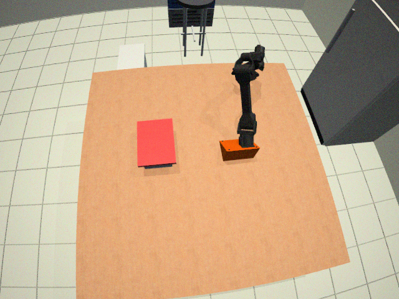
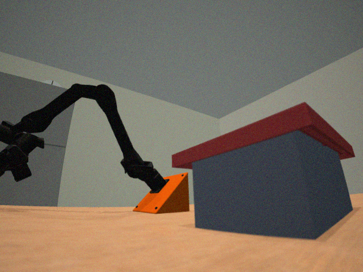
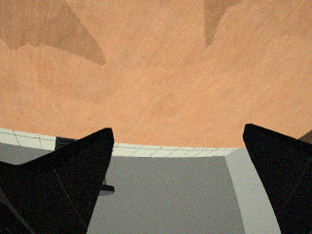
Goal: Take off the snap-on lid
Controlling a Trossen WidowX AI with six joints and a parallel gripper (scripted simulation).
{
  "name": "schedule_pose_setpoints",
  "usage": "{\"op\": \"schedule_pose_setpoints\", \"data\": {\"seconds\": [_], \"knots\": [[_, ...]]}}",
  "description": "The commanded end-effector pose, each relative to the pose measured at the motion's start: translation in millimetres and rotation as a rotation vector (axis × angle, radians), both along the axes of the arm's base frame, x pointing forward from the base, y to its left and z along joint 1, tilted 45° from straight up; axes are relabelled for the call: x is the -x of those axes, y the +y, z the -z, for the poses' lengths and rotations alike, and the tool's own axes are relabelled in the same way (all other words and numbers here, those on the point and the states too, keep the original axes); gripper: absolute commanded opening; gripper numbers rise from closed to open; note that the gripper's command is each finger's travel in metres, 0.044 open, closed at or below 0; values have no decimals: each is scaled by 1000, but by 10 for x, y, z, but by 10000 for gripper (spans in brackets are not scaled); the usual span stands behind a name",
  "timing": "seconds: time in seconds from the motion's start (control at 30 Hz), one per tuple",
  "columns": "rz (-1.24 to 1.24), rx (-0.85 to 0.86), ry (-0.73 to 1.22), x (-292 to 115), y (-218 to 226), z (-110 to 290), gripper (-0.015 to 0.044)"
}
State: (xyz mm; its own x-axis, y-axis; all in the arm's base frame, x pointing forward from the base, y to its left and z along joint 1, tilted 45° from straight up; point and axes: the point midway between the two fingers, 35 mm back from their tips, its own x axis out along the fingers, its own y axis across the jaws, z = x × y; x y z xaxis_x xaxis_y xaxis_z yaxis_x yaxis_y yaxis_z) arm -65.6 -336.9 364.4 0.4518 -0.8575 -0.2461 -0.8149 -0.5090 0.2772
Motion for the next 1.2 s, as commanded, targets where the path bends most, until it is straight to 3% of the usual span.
{"op": "schedule_pose_setpoints", "data": {"seconds": [0.0, 0.2, 0.53, 0.8, 1.17], "knots": [[0, -1, 1, 5, 10, -12, 374], [-6, -22, 17, 99, 402, -410, 235], [21, -71, -89, 96, 923, -887, 235], [18, -72, -86, 85, 930, -883, 235], [-260, -55, 280, -742, 738, -564, 235]]}}
